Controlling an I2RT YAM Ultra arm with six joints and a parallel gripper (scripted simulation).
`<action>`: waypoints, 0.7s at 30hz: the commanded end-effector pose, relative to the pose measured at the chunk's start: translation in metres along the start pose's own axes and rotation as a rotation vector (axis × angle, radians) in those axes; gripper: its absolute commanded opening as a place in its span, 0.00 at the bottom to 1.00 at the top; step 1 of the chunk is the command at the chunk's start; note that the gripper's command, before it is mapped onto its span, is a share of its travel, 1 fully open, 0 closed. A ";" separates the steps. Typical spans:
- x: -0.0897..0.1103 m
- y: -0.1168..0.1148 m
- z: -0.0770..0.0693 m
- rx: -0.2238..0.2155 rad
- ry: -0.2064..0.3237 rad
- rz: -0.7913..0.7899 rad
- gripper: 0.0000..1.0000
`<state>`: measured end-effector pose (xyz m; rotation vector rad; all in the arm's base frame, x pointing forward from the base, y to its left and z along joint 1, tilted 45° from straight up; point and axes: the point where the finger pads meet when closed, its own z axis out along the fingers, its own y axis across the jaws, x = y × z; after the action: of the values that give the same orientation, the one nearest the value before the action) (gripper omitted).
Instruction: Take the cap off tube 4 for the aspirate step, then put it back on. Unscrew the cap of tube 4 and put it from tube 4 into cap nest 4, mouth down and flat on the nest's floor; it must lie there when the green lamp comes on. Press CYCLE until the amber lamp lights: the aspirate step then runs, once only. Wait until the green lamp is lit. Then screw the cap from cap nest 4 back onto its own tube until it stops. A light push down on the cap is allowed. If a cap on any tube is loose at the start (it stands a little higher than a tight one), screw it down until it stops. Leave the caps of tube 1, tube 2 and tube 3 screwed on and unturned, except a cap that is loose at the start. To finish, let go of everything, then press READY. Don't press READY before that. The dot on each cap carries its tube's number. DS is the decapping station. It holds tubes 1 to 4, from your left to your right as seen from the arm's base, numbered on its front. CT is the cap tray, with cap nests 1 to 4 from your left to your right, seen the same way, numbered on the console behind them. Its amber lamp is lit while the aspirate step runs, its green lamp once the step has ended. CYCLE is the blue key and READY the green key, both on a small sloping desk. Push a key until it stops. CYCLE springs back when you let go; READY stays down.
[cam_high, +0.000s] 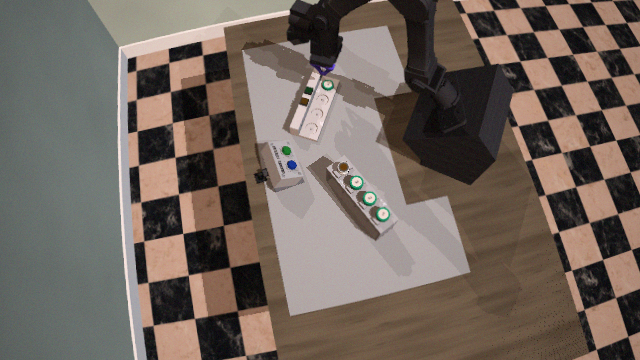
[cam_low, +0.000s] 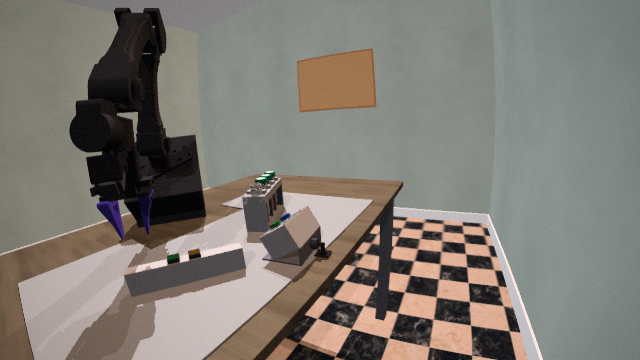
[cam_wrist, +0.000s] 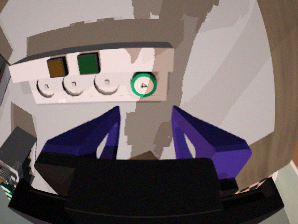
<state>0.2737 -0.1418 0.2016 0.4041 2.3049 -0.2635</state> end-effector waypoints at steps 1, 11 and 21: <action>0.002 0.001 -0.021 -0.006 0.016 -0.004 0.47; 0.002 0.001 -0.059 -0.006 0.016 -0.004 0.47; 0.002 0.001 -0.059 -0.006 0.016 -0.004 0.47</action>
<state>0.2351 -0.1229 0.2349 0.4059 2.3328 -0.2521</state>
